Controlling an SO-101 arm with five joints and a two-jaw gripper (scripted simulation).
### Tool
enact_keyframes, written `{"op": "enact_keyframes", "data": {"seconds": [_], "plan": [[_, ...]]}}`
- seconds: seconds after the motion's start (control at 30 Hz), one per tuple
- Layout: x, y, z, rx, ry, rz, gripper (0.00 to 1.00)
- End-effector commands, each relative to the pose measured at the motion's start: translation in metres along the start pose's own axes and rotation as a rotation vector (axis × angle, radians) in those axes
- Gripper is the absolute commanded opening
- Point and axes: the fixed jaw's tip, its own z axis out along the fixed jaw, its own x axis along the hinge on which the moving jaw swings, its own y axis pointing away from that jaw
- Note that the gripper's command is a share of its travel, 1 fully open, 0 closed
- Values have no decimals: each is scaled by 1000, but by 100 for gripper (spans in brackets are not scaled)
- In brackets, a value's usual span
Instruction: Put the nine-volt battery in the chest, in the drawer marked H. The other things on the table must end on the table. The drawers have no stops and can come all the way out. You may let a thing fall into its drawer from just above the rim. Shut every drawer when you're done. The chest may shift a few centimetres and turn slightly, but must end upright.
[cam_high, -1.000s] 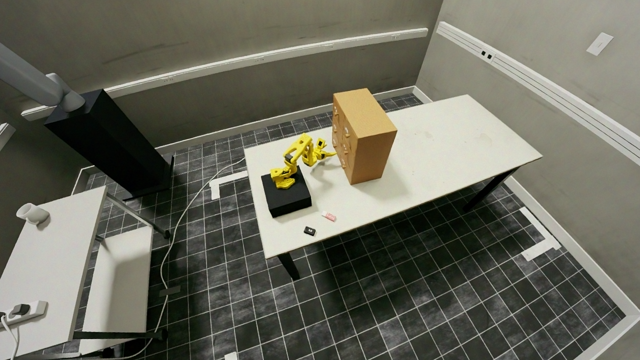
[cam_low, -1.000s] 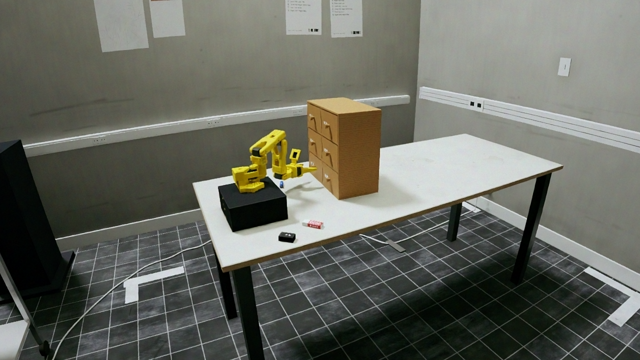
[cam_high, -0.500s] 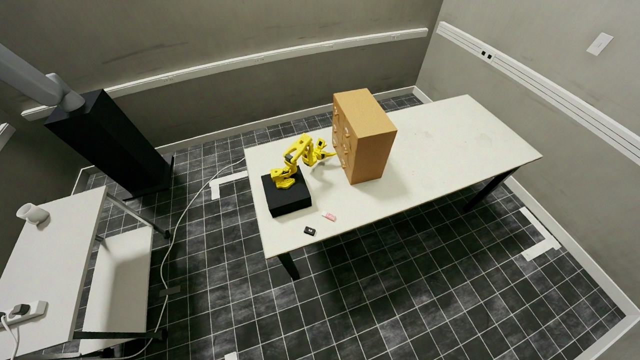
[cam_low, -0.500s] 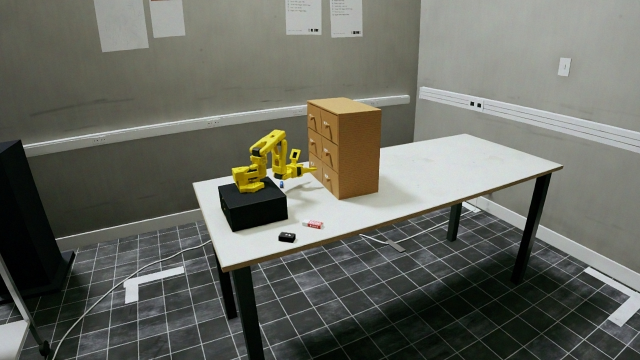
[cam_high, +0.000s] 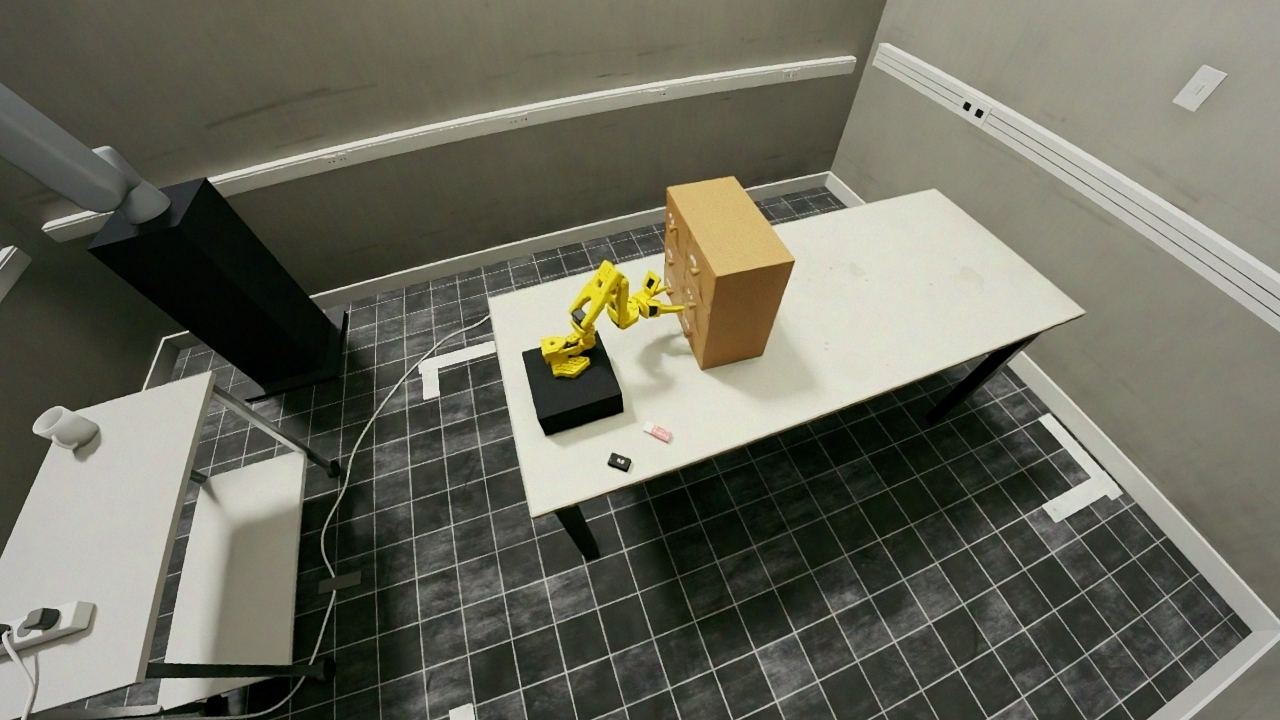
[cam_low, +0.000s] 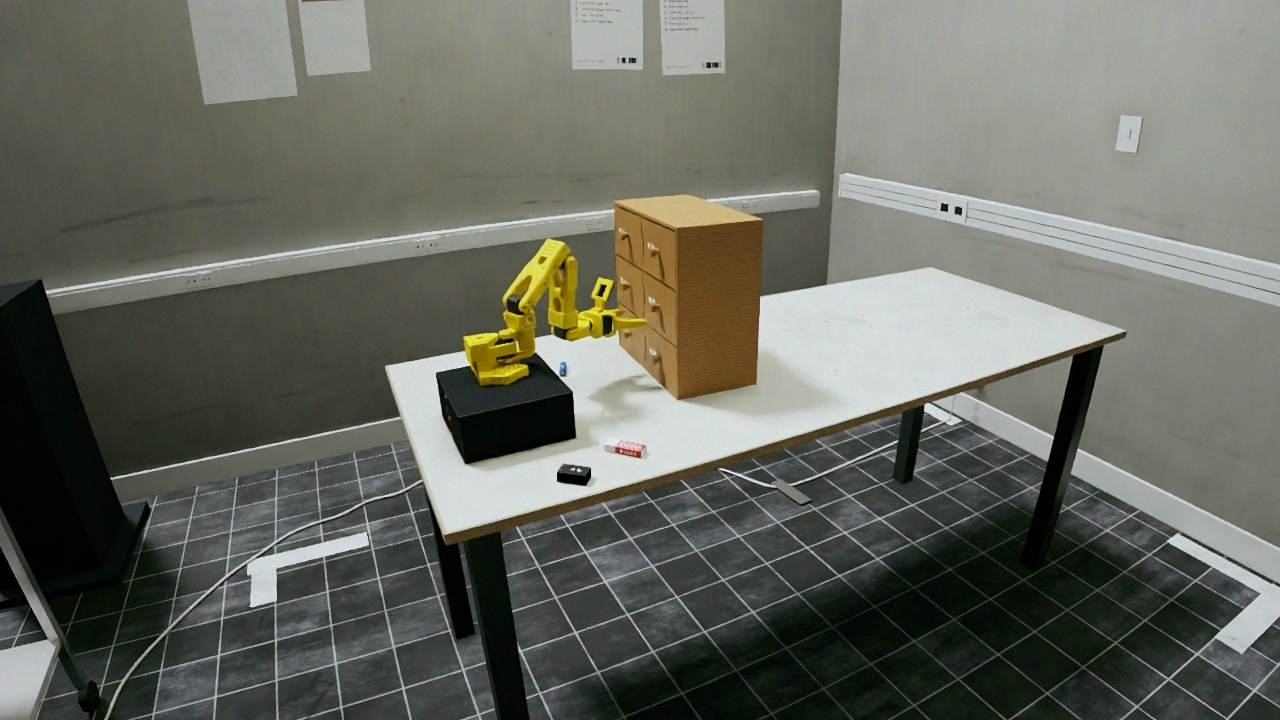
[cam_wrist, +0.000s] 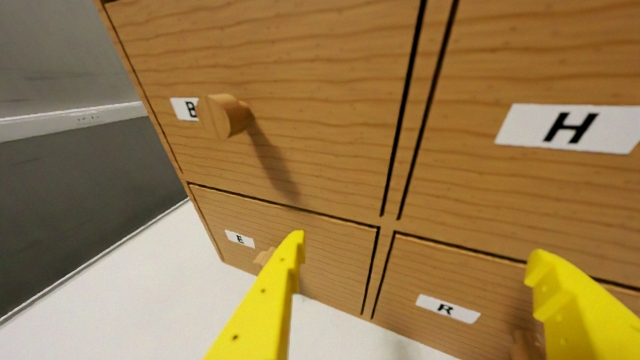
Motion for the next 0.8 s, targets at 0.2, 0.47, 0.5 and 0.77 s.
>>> {"op": "enact_keyframes", "data": {"seconds": [0.2,0.47,0.5,0.77], "plan": [[-34,-34,-26,126,-7,10,50],[-54,-58,-57,244,-18,11,50],[-54,-58,-57,244,-18,11,50],[-55,-59,-58,247,-18,11,50]]}}
